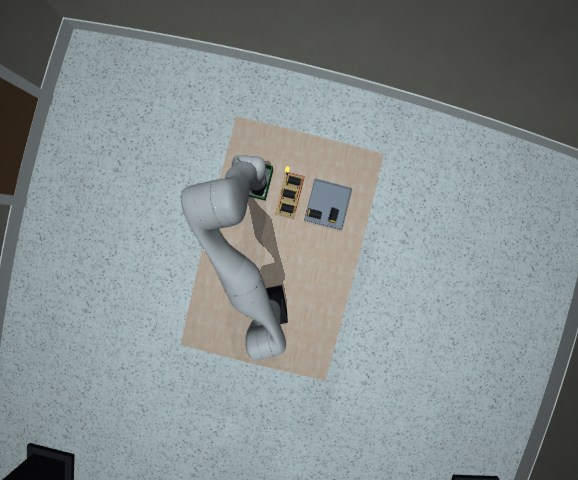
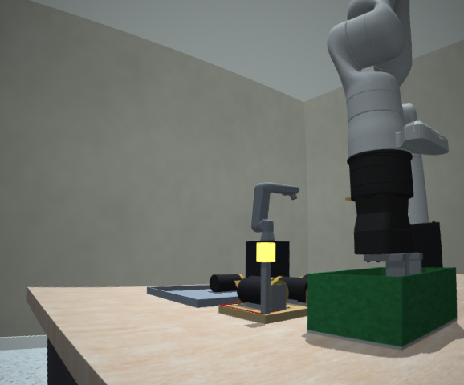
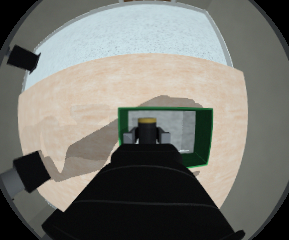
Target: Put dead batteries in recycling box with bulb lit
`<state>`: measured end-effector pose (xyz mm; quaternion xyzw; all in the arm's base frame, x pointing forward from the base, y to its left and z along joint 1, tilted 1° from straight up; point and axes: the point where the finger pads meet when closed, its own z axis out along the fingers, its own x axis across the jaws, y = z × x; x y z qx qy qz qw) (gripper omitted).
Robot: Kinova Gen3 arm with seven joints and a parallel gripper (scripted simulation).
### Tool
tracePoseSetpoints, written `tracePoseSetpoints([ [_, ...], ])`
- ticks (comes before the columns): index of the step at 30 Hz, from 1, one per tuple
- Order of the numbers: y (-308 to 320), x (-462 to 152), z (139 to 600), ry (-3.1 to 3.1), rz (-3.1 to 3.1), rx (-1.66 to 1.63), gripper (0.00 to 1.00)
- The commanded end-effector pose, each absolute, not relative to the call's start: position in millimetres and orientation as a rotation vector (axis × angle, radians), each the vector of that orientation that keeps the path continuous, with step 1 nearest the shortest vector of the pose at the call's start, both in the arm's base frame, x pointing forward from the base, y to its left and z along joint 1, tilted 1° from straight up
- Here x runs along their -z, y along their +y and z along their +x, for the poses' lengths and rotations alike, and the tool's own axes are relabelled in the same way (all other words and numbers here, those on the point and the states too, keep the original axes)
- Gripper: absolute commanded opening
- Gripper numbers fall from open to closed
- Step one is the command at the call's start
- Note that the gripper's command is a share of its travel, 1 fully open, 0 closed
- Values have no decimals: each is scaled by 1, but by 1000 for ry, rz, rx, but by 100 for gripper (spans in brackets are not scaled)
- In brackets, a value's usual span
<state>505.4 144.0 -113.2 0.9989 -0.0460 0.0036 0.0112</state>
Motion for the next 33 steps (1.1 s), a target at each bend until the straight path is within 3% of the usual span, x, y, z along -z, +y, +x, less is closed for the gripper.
tracePoseSetpoints([
  [1, 145, 113, 508, -133, 3120, -21, 90],
  [33, 143, 83, 504, -144, 3111, -8, 90],
])
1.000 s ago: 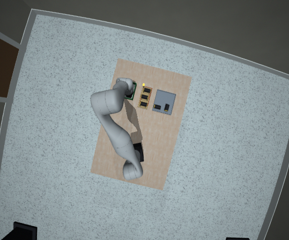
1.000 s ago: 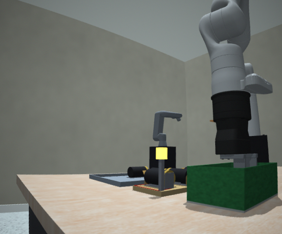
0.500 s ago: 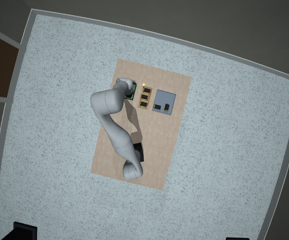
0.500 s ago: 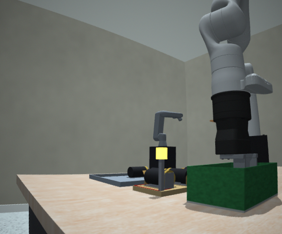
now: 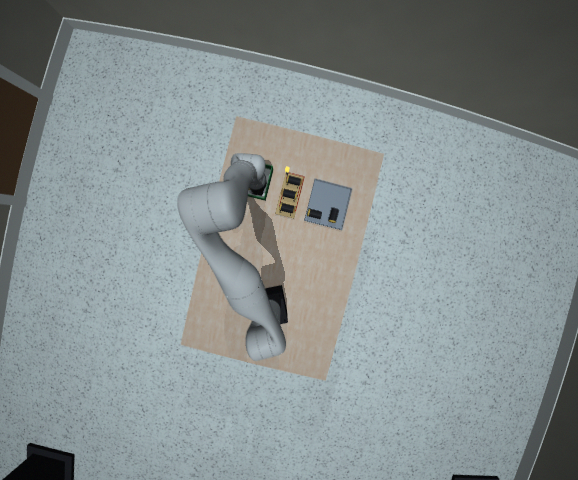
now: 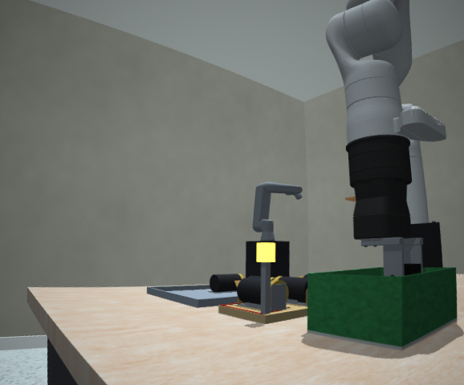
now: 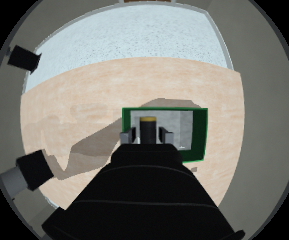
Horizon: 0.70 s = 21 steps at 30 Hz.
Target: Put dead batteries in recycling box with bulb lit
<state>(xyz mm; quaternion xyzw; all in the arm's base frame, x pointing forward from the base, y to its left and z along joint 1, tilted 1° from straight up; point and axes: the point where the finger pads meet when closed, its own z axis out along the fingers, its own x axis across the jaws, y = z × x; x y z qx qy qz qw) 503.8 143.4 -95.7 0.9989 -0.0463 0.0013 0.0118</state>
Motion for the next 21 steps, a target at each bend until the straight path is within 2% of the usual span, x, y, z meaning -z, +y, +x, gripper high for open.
tracePoseSetpoints([
  [1, 143, 78, 504, -144, 3111, -8, 90],
  [11, 147, 35, 504, -141, 3116, -9, 90],
  [21, 146, 27, 506, -147, 3117, -17, 90],
])
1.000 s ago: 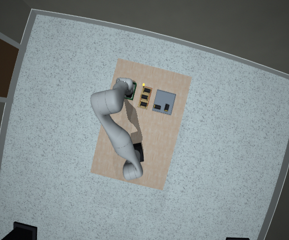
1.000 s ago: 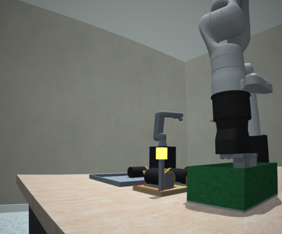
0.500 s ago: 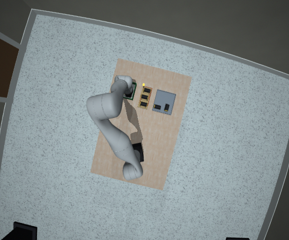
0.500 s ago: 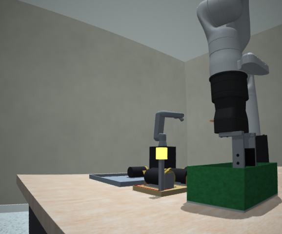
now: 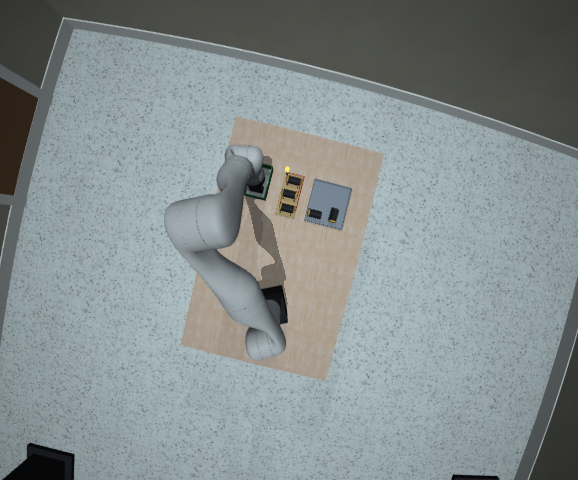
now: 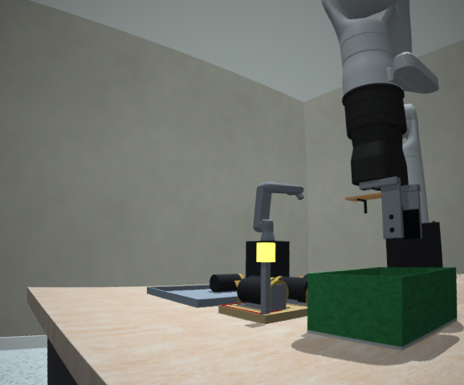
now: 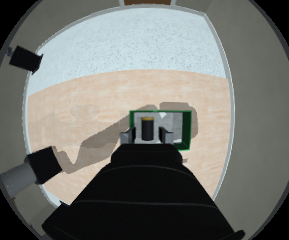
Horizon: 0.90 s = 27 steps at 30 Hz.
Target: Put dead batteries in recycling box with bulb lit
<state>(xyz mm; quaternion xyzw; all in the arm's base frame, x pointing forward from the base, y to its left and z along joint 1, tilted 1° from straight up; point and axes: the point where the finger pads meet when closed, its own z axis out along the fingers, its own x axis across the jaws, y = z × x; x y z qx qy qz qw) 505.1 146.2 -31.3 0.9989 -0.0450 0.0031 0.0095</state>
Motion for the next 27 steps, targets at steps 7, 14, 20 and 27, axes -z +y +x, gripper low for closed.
tracePoseSetpoints([
  [7, 147, 11, 506, -145, 3117, -13, 90],
  [14, 147, -19, 506, -146, 3117, -14, 90],
  [20, 147, -19, 507, -146, 3117, -22, 90],
  [27, 140, -18, 506, -148, 3117, -24, 90],
])
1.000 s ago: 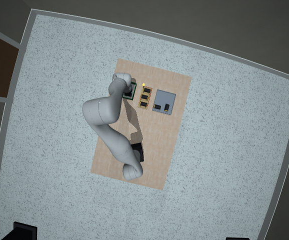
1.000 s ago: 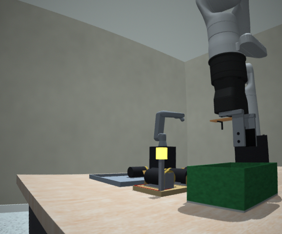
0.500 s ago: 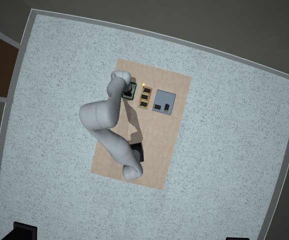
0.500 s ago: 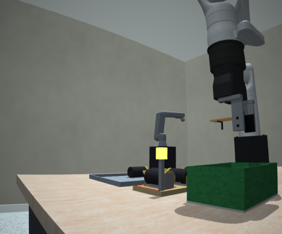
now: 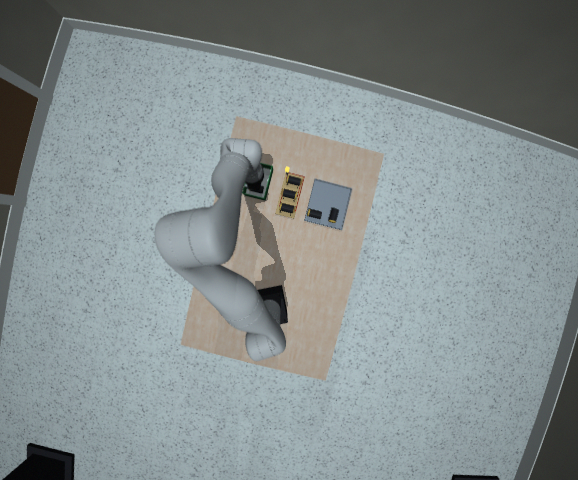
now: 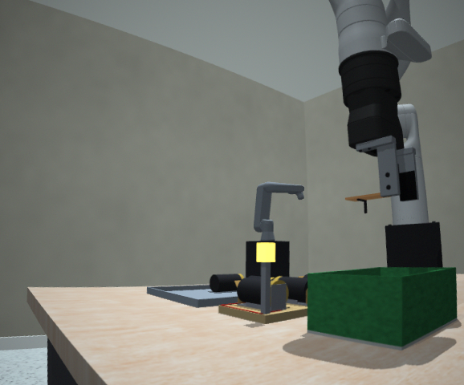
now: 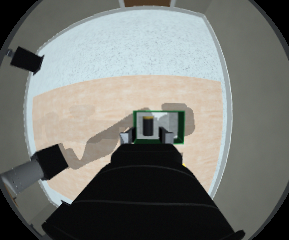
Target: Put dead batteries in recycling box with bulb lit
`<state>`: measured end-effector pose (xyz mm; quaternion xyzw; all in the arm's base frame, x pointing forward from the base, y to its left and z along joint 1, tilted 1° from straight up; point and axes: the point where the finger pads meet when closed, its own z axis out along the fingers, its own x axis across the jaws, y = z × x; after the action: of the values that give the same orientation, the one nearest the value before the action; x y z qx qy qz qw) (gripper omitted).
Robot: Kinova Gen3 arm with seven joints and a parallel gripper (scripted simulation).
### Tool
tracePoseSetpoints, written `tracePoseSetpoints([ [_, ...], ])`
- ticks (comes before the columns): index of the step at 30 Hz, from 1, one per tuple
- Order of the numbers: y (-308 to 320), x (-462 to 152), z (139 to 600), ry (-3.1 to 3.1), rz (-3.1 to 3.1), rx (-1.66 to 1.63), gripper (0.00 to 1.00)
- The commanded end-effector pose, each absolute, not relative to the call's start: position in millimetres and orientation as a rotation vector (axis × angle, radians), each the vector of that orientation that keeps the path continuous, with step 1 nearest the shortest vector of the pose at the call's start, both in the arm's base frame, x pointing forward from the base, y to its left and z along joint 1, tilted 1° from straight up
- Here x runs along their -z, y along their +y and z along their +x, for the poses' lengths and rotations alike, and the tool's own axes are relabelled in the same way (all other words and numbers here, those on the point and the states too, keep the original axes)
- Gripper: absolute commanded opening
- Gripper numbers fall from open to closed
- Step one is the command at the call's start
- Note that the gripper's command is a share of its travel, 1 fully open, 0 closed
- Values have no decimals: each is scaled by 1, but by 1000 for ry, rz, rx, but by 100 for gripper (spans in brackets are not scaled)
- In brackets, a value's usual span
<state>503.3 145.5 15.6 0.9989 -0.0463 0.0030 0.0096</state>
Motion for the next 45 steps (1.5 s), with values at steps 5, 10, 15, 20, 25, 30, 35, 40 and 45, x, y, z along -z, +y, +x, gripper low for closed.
tracePoseSetpoints([
  [5, 130, -18, 504, -144, 3117, -24, 90],
  [10, 109, -19, 499, -125, 3117, -24, 90],
  [15, 79, -19, 493, -122, 3117, -24, 90],
  [20, 57, -20, 489, -142, 3116, -24, 90],
  [25, 15, -20, 481, -122, 3116, -23, 90],
  [30, -29, -21, 472, -122, 3116, -23, 90],
  [35, -56, -22, 467, -134, 3115, -24, 90],
  [40, -100, -24, 463, -145, 3113, -34, 90],
  [45, -138, -25, 451, -145, 3117, -15, 90],
])
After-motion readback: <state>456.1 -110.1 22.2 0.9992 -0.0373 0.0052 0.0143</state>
